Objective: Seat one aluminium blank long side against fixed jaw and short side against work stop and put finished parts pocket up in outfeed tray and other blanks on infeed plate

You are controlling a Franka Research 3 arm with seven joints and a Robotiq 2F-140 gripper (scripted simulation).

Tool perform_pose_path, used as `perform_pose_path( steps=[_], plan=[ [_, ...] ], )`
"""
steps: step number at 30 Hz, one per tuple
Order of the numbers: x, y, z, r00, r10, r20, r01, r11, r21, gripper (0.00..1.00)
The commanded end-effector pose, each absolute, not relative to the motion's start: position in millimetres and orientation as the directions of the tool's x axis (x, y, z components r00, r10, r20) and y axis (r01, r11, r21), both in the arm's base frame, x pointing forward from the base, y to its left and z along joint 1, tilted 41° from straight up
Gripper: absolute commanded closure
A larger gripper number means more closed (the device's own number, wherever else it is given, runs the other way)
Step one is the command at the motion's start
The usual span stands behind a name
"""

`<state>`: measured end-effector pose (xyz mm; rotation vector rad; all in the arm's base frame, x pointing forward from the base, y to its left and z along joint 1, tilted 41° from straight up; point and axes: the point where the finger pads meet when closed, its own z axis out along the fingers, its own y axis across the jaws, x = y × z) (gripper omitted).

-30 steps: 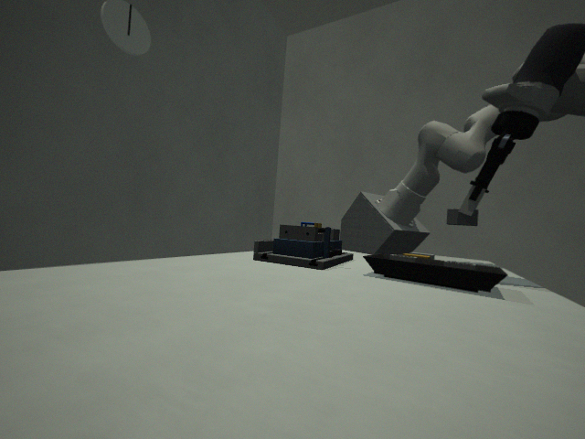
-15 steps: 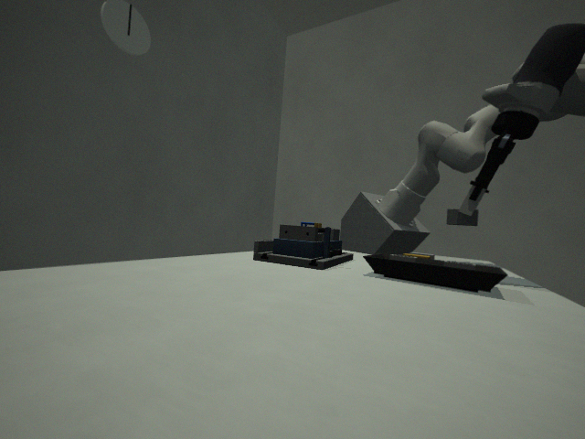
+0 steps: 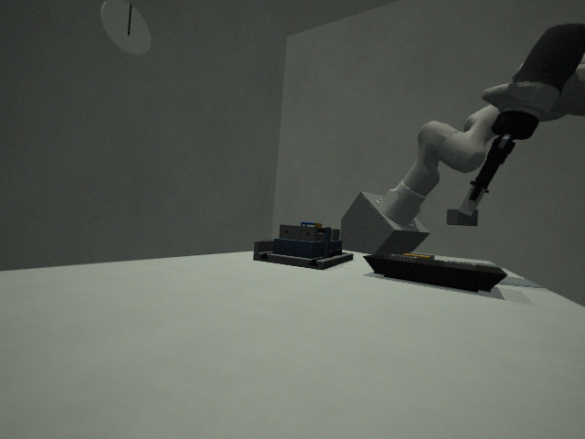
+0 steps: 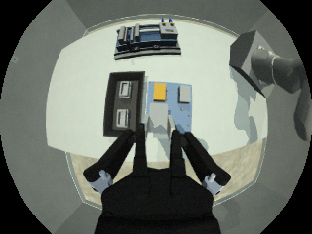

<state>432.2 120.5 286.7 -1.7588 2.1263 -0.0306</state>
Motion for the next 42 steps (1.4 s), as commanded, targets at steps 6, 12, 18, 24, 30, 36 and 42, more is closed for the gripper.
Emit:
perform_pose_path(
  steps=[6,12,18,24,30,36,42],
  plan=[
    [434.0,122.0,285.6,-0.150,-0.950,-0.275,-0.941,0.222,-0.254,1.00],
    [435.0,123.7,283.3,-0.152,-0.949,-0.276,-0.941,0.224,-0.253,1.00],
    [437.4,127.7,277.8,-0.152,-0.949,-0.276,-0.941,0.224,-0.253,1.00],
    [440.8,133.4,270.1,-0.152,-0.949,-0.276,-0.941,0.224,-0.253,1.00],
    [443.5,137.7,264.1,-0.152,-0.949,-0.276,-0.941,0.224,-0.253,1.00],
    [447.8,144.8,254.4,-0.152,-0.949,-0.276,-0.941,0.224,-0.253,1.00],
    [452.1,152.1,244.5,-0.152,-0.949,-0.276,-0.941,0.224,-0.253,1.00]
  ],
)
